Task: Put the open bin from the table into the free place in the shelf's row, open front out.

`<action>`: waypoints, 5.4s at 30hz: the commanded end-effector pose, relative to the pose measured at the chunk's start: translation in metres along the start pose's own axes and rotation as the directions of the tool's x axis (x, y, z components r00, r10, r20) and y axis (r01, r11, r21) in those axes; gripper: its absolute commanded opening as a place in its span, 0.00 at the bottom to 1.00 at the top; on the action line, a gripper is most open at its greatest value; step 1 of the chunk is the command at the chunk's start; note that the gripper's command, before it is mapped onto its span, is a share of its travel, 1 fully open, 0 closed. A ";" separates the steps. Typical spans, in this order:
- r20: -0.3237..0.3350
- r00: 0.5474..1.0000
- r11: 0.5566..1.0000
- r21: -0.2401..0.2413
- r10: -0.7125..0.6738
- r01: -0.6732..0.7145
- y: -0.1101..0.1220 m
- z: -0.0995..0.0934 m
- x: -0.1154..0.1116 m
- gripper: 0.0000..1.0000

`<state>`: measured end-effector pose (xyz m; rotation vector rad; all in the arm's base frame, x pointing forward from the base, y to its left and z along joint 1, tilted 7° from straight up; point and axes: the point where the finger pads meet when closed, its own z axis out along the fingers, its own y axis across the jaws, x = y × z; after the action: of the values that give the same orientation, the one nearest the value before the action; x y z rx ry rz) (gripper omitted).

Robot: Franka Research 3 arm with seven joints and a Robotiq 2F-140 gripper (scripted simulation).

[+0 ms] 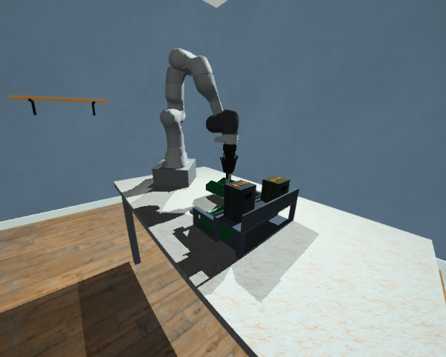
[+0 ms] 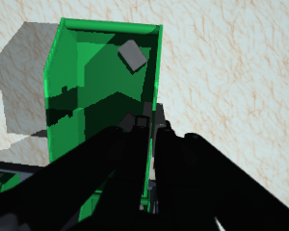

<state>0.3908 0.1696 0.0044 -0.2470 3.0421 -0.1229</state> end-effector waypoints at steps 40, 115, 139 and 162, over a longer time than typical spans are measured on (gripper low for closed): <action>0.001 1.000 1.000 0.000 0.012 -0.012 -0.079 0.001 -0.003 0.00; 0.001 1.000 1.000 0.000 0.015 -0.015 -0.104 0.001 -0.028 0.00; 0.001 1.000 1.000 0.000 0.015 -0.015 -0.104 0.001 -0.046 0.00; 0.001 1.000 1.000 0.000 0.015 -0.015 -0.104 0.001 -0.046 0.00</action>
<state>0.4508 0.0741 0.0150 -0.2213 3.0438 -0.1233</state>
